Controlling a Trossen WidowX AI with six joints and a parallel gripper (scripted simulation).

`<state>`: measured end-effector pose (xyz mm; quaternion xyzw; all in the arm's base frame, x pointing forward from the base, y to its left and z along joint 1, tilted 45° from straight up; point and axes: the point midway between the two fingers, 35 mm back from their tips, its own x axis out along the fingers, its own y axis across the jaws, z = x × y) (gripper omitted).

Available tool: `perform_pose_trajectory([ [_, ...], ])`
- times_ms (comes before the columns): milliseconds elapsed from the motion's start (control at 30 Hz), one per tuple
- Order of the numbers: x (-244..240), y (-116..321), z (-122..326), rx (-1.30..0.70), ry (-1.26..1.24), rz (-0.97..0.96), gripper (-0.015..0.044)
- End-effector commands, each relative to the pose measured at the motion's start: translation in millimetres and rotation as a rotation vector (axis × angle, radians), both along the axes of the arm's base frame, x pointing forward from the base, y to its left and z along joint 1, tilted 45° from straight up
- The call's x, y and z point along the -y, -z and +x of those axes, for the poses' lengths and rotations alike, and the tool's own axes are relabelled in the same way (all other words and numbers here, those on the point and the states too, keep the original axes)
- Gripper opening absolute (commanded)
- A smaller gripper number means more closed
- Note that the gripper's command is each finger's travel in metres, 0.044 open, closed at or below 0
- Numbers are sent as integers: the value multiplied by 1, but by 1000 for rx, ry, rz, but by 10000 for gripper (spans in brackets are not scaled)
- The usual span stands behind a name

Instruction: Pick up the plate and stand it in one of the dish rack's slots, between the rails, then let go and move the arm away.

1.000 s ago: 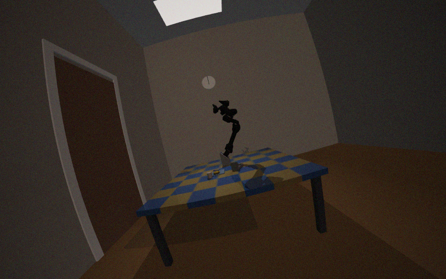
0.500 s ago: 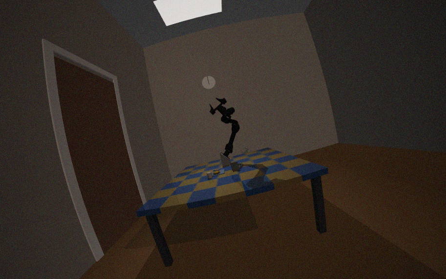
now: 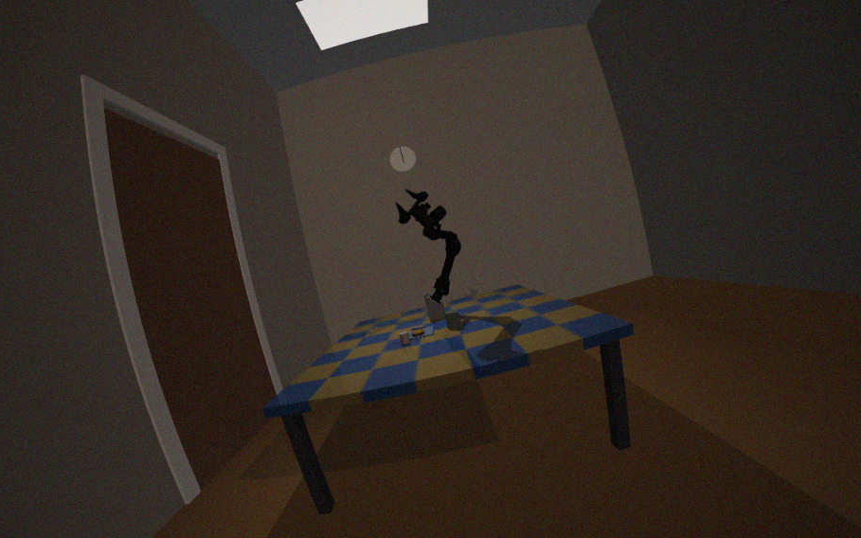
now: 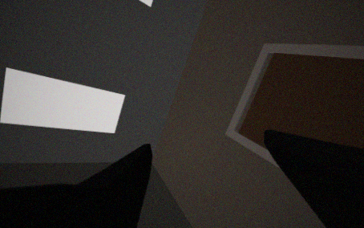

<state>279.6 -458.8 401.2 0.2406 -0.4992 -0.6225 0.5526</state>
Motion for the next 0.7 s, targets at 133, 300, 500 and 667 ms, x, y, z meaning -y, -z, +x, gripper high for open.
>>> perform_pose_trajectory([
  [133,14,28,22,-239,-61,108,400],
  [300,22,47,36,-390,-109,177,400],
  [500,29,74,51,-567,-175,258,400],
  [667,33,98,62,-713,-237,325,400],
])
